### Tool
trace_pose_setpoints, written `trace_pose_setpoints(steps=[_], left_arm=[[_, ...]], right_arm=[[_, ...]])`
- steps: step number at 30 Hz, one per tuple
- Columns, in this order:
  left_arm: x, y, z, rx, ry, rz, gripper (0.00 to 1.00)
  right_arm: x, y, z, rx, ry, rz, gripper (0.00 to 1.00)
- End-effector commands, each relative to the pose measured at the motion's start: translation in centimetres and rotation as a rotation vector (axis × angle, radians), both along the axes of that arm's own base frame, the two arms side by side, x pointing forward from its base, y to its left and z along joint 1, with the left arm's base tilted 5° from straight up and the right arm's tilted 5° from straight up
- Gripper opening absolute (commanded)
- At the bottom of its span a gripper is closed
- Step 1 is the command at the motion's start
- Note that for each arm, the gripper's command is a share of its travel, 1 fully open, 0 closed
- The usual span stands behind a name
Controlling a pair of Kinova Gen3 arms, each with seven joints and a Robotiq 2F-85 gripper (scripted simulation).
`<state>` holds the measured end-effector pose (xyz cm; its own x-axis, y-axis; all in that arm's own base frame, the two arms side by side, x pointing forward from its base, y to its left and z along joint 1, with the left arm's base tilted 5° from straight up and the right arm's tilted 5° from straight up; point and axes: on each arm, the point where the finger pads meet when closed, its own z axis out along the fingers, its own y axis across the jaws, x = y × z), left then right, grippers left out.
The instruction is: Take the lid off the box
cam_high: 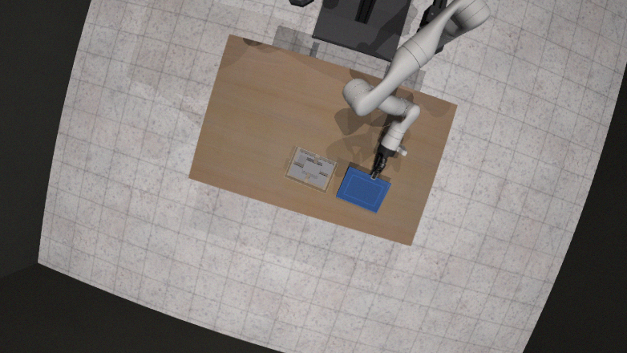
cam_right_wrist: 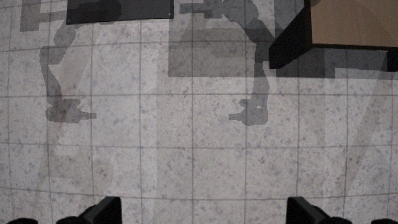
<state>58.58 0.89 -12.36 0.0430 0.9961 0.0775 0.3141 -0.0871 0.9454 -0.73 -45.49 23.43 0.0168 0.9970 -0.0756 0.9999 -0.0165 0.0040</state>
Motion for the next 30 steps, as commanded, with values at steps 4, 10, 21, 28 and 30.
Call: trace_pose_setpoints(steps=[4,10,21,28,30], left_arm=[[0.05,-0.01,-0.03,0.0,0.005,0.0,0.349],[0.05,0.0,-0.21,0.001,0.018,0.001,0.349],[0.06,0.02,-0.47,0.002,0.046,0.004,0.349],[0.08,0.04,-0.74,0.003,0.076,0.006,0.349],[0.08,0.04,-0.74,0.003,0.076,0.006,0.349]], right_arm=[[-0.01,-0.03,0.08,-0.002,0.0,0.0,1.0],[-0.01,-0.03,0.08,-0.002,0.0,0.0,1.0],[-0.01,-0.03,0.08,-0.002,0.0,0.0,1.0],[-0.01,-0.03,0.08,-0.002,0.0,0.0,1.0],[-0.01,-0.03,0.08,-0.002,0.0,0.0,1.0]])
